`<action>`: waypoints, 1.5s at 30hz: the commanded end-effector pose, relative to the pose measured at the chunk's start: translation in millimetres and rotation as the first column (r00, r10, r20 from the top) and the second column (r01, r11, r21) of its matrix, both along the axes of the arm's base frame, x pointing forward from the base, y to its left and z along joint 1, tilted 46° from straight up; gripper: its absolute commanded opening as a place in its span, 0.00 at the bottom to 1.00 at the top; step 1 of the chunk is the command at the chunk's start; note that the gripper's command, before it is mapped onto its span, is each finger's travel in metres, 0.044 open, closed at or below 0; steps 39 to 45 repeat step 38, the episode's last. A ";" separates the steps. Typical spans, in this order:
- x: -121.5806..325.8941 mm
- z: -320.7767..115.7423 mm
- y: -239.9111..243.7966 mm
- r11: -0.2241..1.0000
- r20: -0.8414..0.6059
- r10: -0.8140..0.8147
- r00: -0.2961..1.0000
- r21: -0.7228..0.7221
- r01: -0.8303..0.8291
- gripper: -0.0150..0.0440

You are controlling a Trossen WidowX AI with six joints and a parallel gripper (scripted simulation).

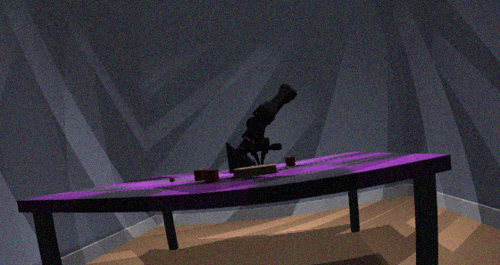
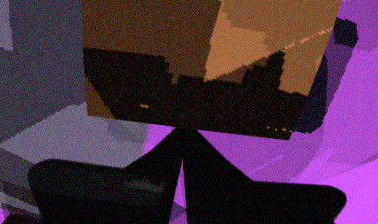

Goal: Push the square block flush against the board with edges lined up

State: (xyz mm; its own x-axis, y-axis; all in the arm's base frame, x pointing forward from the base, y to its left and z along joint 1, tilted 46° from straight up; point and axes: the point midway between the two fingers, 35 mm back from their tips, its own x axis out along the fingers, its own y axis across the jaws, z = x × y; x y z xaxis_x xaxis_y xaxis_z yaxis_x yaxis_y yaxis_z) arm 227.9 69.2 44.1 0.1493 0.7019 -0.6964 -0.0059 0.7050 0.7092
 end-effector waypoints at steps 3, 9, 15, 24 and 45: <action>4.6 0.7 -0.2 1.000 -0.004 -0.003 1.000 0.004 0.003 0.25; 8.8 1.4 -0.7 1.000 -0.004 -0.003 1.000 0.003 0.003 0.25; 13.0 2.0 -1.2 1.000 -0.004 -0.003 1.000 0.003 0.003 0.25; 19.3 2.8 -1.9 1.000 -0.004 -0.003 1.000 0.003 0.003 0.25; 15.2 2.5 -1.3 1.000 -0.004 -0.003 1.000 0.002 0.003 0.25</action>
